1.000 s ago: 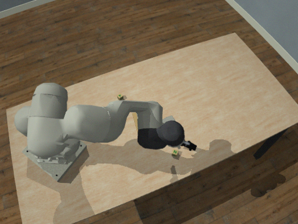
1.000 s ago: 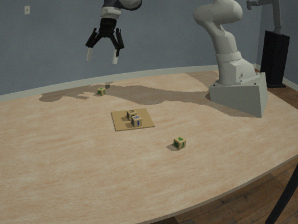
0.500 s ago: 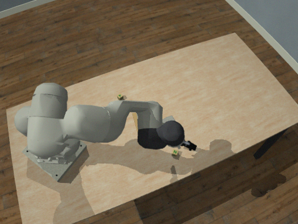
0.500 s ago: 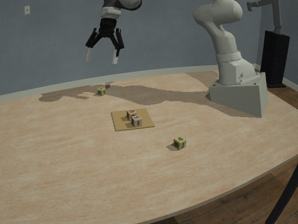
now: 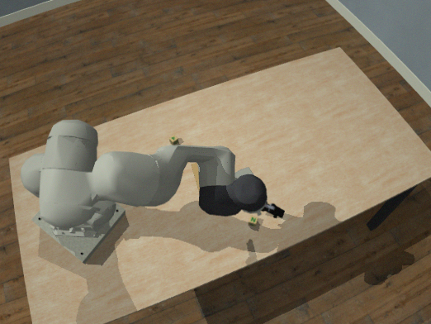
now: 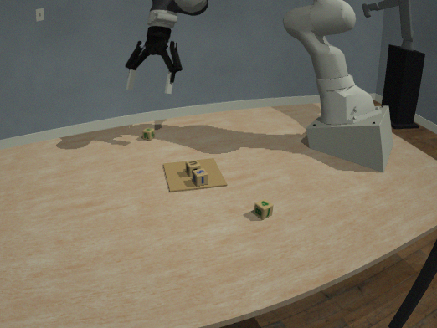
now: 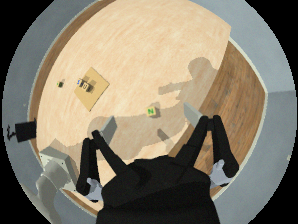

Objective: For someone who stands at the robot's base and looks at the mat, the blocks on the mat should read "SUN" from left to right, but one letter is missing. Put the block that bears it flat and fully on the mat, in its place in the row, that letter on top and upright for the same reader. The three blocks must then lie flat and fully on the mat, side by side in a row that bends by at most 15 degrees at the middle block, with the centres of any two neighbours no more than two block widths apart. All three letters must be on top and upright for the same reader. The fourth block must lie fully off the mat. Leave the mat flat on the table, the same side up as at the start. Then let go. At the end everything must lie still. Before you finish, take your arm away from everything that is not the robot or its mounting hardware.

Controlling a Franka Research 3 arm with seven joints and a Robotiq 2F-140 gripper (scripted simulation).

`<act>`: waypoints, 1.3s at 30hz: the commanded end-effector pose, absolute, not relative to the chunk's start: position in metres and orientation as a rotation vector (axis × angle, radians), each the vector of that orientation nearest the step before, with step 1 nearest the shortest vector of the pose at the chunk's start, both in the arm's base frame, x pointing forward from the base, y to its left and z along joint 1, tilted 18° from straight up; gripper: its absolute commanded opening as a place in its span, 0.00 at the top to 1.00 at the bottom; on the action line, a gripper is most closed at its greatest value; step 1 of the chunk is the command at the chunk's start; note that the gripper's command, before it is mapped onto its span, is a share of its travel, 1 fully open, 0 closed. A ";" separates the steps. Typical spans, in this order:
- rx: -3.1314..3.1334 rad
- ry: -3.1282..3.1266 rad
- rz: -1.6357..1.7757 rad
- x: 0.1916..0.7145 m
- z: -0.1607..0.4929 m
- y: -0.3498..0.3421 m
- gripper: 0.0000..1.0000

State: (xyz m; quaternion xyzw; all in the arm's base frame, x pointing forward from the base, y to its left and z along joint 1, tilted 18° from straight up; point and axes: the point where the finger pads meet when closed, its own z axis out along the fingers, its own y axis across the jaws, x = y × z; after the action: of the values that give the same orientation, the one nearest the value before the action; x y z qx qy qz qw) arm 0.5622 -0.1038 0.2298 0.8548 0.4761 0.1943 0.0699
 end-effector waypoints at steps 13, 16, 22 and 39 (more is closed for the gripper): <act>2.504 1.373 0.172 0.568 0.220 -0.100 0.00; 2.498 1.366 0.151 0.569 0.219 -0.100 0.00; 2.488 1.356 0.123 0.569 0.219 -0.100 0.00; 2.488 1.356 0.123 0.569 0.219 -0.100 0.00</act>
State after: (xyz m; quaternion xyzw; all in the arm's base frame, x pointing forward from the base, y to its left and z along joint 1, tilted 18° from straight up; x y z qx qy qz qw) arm 0.5702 -0.0995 0.2195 0.8637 0.4786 0.0448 0.1516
